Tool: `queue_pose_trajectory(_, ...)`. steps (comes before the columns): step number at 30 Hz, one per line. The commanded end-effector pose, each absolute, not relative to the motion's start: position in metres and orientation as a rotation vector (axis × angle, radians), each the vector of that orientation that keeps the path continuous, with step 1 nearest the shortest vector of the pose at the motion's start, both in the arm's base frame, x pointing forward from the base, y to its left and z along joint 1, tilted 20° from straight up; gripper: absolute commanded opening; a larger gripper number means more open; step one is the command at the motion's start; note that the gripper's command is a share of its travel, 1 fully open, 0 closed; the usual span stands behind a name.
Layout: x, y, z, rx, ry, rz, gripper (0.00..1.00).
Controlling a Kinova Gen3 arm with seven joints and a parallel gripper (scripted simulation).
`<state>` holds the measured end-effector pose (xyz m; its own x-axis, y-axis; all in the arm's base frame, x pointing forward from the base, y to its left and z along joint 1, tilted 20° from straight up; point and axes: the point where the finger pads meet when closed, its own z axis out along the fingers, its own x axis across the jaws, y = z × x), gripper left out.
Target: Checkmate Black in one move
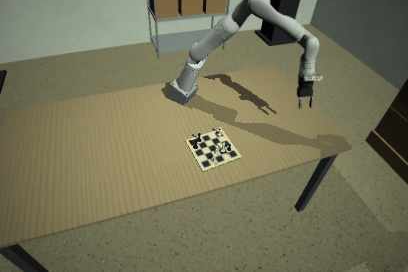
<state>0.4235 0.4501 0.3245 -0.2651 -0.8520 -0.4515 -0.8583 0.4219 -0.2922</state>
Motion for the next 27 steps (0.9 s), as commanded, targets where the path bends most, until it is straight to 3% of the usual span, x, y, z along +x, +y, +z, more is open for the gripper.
queue_pose_trajectory(1, 0.426, 0.446, 0.316, -1.424, 2.162, 0.006, 1.0)
queue_pose_trajectory(10, 0.439, 0.417, 0.276, -1.283, 2.325, -0.049, 1.0)
queue_pose_trajectory(27, 0.46, 0.297, 0.163, -0.64, 2.714, -0.372, 1.0)
